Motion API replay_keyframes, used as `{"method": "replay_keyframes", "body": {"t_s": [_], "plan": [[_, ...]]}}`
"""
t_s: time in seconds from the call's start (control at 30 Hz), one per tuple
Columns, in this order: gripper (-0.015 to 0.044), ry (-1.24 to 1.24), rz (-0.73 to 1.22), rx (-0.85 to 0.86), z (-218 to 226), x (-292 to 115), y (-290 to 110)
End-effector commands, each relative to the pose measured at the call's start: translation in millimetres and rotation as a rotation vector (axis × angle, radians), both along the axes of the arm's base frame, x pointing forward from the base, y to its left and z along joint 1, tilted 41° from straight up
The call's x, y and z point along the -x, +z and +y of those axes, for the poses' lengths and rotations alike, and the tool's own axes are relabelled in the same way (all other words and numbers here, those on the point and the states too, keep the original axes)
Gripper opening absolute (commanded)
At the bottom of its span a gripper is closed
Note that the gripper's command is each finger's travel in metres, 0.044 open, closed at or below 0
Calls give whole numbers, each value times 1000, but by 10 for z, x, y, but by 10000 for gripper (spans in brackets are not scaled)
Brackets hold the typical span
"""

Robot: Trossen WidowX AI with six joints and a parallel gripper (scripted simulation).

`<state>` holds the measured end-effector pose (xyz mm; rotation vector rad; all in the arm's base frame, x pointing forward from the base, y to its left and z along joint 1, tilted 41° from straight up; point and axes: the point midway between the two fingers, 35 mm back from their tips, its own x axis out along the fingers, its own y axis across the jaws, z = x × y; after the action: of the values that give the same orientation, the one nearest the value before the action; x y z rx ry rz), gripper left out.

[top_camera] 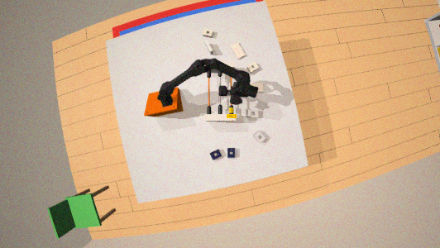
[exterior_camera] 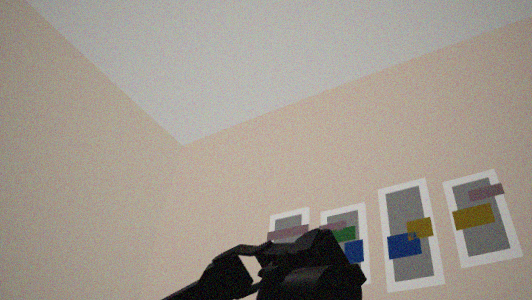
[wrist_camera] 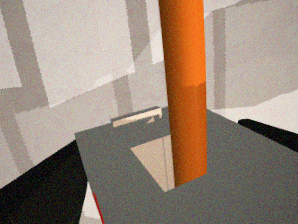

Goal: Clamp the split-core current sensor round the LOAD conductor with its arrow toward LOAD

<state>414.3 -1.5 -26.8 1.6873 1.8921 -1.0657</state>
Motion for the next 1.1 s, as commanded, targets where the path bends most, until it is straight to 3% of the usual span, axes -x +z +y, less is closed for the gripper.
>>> {"method": "replay_keyframes", "body": {"t_s": [0.0,0.63,0.77,1.07], "plan": [[234,0,0,0,0,0,0],[107,0,0,0,0,0,0],[2,-27,-31,9,-10,-10,1],[0,-23,-37,11,-16,-17,-4]]}}
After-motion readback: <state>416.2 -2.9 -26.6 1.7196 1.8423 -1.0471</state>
